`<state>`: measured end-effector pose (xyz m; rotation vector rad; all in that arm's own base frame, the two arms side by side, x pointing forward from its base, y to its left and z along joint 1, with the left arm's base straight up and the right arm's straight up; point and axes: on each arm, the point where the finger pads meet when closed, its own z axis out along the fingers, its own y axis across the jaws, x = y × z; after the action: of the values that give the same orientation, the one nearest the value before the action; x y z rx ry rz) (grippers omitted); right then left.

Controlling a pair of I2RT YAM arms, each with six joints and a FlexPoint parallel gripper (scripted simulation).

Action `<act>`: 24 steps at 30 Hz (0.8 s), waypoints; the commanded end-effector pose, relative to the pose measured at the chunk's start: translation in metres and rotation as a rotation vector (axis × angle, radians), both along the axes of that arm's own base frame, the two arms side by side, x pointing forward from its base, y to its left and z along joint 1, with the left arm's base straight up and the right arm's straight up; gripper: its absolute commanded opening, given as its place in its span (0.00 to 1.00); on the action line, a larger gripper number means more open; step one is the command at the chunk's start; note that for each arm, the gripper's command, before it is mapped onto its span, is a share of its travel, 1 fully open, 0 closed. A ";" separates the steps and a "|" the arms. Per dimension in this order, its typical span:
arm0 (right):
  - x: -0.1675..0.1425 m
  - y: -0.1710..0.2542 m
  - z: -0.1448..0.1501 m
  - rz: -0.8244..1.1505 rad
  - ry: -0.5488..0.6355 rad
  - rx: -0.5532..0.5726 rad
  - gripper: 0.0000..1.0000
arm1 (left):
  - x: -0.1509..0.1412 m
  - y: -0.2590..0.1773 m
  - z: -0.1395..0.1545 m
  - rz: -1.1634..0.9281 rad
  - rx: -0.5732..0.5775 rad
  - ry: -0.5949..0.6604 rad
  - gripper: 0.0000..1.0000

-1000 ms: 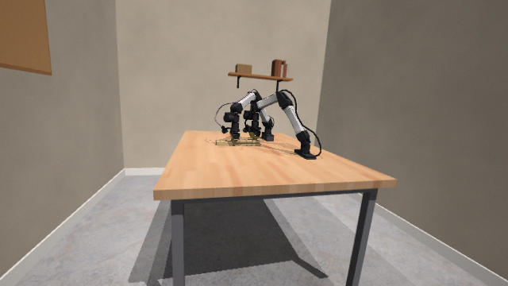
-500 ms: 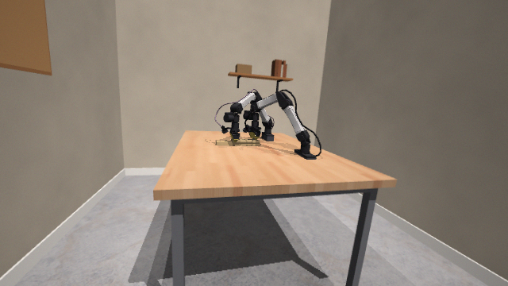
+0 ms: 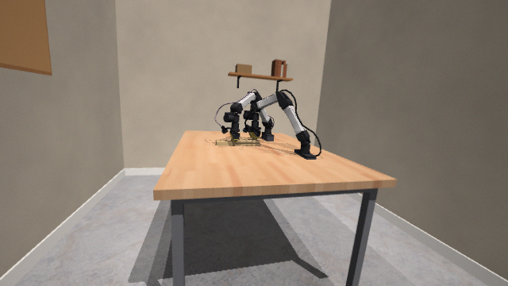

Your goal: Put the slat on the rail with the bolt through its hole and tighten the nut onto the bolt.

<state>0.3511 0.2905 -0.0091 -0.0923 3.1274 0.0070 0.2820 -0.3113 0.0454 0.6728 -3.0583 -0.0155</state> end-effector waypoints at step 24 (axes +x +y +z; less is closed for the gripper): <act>0.003 0.001 0.005 0.002 -0.012 0.011 0.67 | 0.004 -0.004 -0.005 0.005 -0.012 -0.023 0.36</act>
<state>0.3511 0.2905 -0.0091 -0.0923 3.1274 0.0070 0.2848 -0.3143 0.0454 0.6747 -3.0666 0.0069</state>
